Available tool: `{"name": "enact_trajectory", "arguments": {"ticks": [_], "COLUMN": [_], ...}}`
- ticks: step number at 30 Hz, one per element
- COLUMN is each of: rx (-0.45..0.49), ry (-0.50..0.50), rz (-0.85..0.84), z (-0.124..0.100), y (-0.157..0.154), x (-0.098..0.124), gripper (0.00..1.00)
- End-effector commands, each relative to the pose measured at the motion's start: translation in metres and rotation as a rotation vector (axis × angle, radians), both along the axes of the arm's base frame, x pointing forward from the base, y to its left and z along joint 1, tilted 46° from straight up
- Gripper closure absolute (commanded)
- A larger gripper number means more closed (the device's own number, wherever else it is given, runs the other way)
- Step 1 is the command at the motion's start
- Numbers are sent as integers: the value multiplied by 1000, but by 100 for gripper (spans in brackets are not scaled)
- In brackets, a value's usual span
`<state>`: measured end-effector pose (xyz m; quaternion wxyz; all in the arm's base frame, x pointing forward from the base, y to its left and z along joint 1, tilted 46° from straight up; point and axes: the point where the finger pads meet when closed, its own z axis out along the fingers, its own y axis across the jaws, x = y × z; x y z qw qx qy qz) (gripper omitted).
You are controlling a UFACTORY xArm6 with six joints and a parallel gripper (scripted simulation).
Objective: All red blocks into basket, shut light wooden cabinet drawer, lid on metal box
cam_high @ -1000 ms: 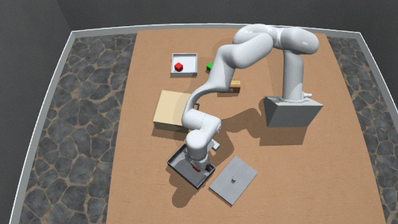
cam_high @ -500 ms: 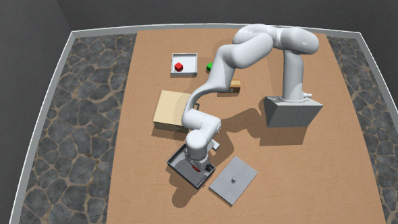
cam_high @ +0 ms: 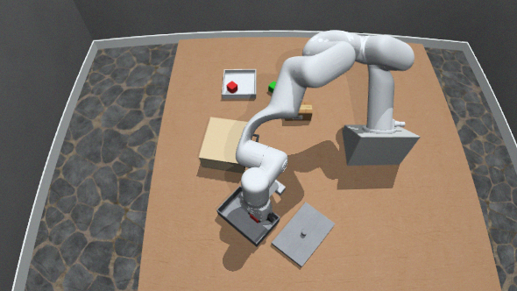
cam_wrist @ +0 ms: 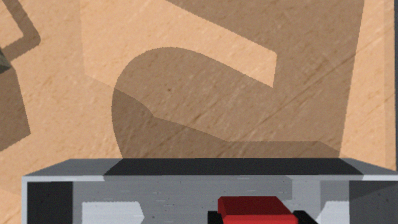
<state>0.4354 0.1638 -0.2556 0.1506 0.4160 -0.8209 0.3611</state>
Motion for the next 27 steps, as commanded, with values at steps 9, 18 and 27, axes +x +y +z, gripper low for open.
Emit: {"name": "enact_trajectory", "arguments": {"ticks": [9,18,27], "rx": [3,3,3], "ry": [-3,-3,-3], "rz": [2,2,2], "z": [29,52,77], "y": [31,54,80], "x": [-1,-3,-5], "gripper": [100,100,100]}}
